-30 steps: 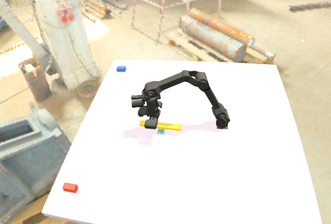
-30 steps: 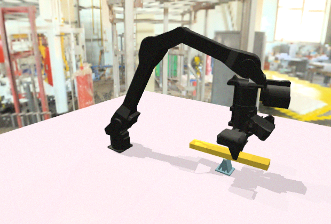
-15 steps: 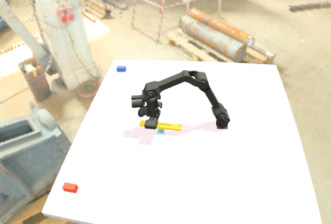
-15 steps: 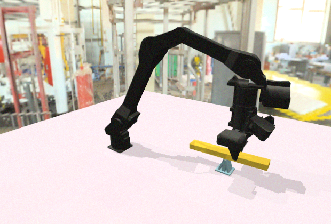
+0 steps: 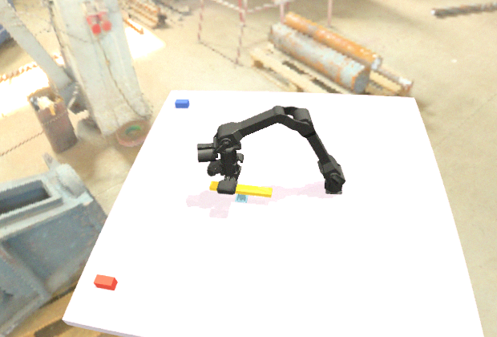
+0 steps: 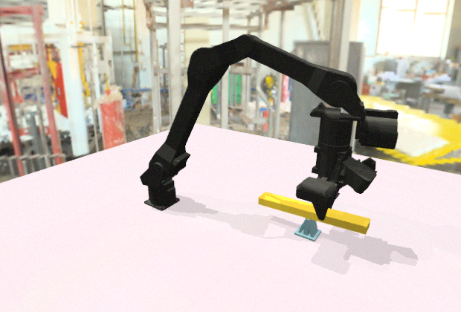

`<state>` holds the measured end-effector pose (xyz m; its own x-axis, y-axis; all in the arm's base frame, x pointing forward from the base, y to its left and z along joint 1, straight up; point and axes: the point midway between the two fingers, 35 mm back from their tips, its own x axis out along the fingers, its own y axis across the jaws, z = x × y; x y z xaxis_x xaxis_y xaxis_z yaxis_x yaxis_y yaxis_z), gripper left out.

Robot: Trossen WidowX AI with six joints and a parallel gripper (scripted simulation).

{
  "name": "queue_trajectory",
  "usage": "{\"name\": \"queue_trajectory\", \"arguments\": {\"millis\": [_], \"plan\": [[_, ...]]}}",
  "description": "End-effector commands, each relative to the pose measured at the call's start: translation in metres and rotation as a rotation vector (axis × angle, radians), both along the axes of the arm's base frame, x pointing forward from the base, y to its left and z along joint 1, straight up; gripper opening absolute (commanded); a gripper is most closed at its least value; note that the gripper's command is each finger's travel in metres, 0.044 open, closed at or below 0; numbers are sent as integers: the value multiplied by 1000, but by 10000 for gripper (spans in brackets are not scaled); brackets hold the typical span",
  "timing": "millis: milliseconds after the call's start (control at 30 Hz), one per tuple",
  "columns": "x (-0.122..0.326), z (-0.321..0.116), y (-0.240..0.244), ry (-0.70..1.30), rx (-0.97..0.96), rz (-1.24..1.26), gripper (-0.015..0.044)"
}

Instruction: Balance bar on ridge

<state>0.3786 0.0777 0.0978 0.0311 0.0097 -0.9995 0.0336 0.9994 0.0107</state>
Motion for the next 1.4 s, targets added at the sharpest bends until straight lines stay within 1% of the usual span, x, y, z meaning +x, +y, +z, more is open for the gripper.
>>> {"name": "queue_trajectory", "arguments": {"millis": [0,1367], "plan": [[0,-1,-1,-1,-3,-4,0],[0,-4,-1,-1,-3,-4,0]]}}
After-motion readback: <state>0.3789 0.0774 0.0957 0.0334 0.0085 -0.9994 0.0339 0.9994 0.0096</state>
